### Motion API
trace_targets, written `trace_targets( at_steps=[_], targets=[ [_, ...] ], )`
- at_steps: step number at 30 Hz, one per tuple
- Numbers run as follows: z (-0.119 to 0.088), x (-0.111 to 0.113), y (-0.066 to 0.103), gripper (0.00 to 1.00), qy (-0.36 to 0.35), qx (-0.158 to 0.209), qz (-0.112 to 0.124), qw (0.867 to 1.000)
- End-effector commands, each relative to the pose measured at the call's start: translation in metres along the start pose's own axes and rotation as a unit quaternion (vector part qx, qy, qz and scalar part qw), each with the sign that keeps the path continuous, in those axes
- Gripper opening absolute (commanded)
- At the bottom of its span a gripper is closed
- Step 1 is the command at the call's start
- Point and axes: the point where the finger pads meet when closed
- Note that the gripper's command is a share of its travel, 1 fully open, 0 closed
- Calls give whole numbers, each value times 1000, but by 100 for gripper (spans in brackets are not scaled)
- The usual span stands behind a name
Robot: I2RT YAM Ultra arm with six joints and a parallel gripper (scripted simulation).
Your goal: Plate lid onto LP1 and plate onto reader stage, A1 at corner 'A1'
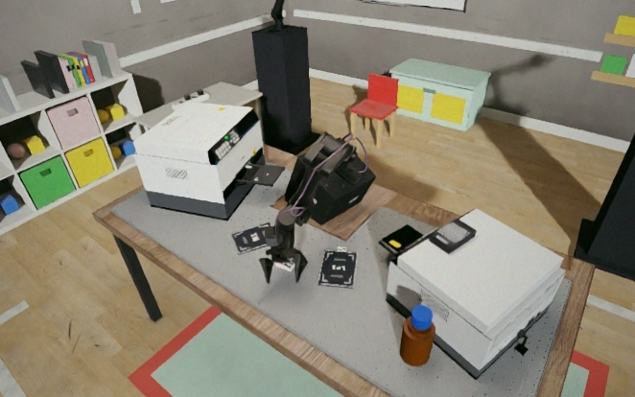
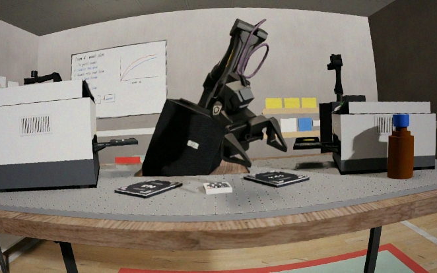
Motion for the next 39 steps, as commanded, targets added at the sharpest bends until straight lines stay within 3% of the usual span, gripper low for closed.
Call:
trace_targets(
  at_steps=[1,5,6,7,14,17,23,31,33,34,39],
  targets=[
    [6,0,1,100,3,-6,0,1000],
    [6,0,1,100,3,-6,0,1000],
    [1,8,5,100,-6,11,-7,1000],
    [18,13,-6,100,-5,-5,11,1000],
    [22,37,-17,100,-46,20,0,999],
    [26,34,-15,100,-58,24,-9,998],
    [22,65,-23,100,-101,64,-14,993],
    [20,98,-25,100,-158,115,-37,980],
    [20,98,-25,100,-158,115,-37,980],
    [24,92,-22,100,-170,117,-49,977],
    [17,122,-22,100,-175,131,-46,975]
  ],
)
Point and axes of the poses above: the point where the finger pads meet when closed, its own y axis back along the fingers, its own x axis across the jaws, z = x × y, and after that the axes turned 4 degrees about y, right-handed
